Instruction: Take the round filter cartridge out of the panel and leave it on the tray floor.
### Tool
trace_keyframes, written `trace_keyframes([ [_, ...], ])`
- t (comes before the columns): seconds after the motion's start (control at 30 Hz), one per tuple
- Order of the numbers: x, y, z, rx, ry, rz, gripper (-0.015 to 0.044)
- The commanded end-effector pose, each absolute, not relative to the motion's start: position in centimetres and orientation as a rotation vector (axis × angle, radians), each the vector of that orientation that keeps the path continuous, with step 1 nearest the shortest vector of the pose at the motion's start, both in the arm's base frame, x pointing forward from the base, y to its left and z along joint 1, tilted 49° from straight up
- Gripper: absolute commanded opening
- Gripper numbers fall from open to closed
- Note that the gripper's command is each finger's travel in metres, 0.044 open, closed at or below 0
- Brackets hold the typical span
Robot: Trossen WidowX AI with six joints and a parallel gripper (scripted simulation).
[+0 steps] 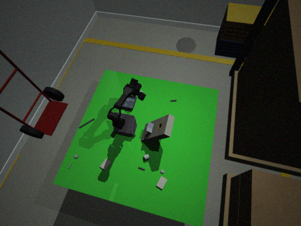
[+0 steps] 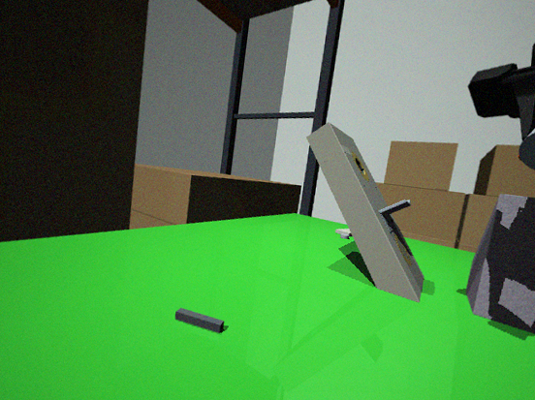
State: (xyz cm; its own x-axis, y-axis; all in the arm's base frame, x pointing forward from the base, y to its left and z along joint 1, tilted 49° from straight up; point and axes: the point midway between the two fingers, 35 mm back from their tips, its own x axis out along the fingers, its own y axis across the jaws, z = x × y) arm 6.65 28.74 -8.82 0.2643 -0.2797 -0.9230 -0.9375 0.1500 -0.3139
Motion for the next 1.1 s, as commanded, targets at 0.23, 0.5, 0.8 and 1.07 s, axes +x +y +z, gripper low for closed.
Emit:
trace_keyframes([
  [0.23, -1.2, 24.7, -15.3, -1.491, 1.302, 1.006, 0.0000],
  [0.5, -5.8, 19.9, -18.6, -1.576, 1.339, 1.221, 0.0000],
  [0.8, -7.4, 17.5, -19.7, -1.614, 1.355, 1.313, 0.0000],
  [1.07, -7.2, 16.0, -21.4, -1.614, 1.355, 1.314, 0.0000],
])
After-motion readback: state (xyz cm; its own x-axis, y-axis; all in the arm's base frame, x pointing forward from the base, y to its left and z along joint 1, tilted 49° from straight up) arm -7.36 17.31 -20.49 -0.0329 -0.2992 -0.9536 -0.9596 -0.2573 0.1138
